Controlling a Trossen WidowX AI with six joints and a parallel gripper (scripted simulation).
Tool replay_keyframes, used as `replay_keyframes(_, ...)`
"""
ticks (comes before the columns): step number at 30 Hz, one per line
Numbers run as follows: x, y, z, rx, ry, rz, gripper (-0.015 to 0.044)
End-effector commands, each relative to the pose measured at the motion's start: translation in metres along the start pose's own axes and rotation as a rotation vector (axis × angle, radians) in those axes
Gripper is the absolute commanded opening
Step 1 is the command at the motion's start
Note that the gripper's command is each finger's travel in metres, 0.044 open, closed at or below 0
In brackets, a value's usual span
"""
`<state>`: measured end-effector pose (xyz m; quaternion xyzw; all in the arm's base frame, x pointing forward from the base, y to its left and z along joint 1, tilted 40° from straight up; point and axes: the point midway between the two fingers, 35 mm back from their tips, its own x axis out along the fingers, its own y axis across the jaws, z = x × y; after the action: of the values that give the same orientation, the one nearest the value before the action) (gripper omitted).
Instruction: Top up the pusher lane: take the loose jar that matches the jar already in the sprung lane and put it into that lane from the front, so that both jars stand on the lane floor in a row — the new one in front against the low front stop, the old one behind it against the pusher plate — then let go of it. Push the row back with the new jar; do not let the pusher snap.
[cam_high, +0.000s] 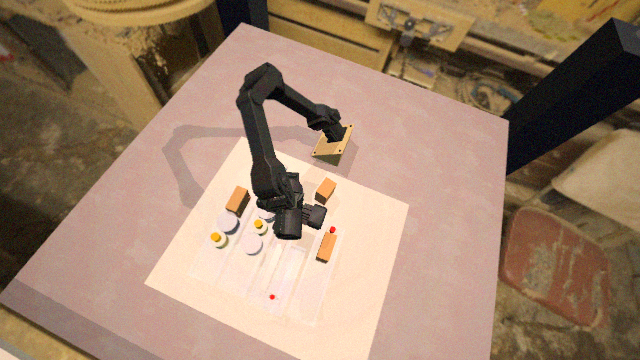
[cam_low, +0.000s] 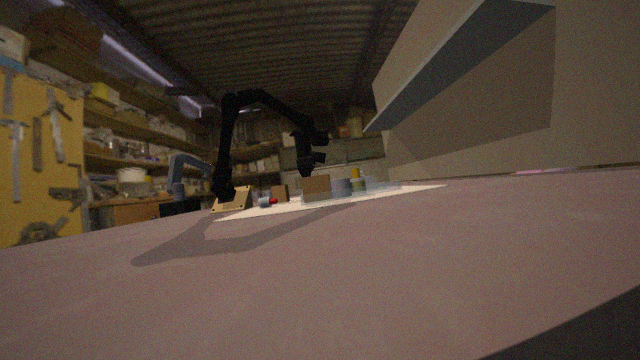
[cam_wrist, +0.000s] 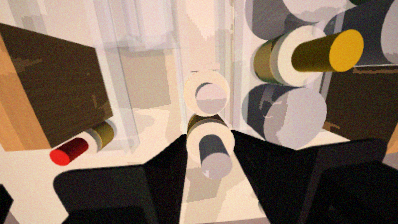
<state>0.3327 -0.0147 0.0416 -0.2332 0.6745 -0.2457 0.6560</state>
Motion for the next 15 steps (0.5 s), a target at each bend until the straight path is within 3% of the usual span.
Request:
replay_keyframes(1,0.0004,-0.0012,0.0045,0.007,-0.017,-0.006,0.0000)
replay_keyframes(15,0.0056,-0.0013,0.0045,0.007,-0.017,-0.006,0.0000)
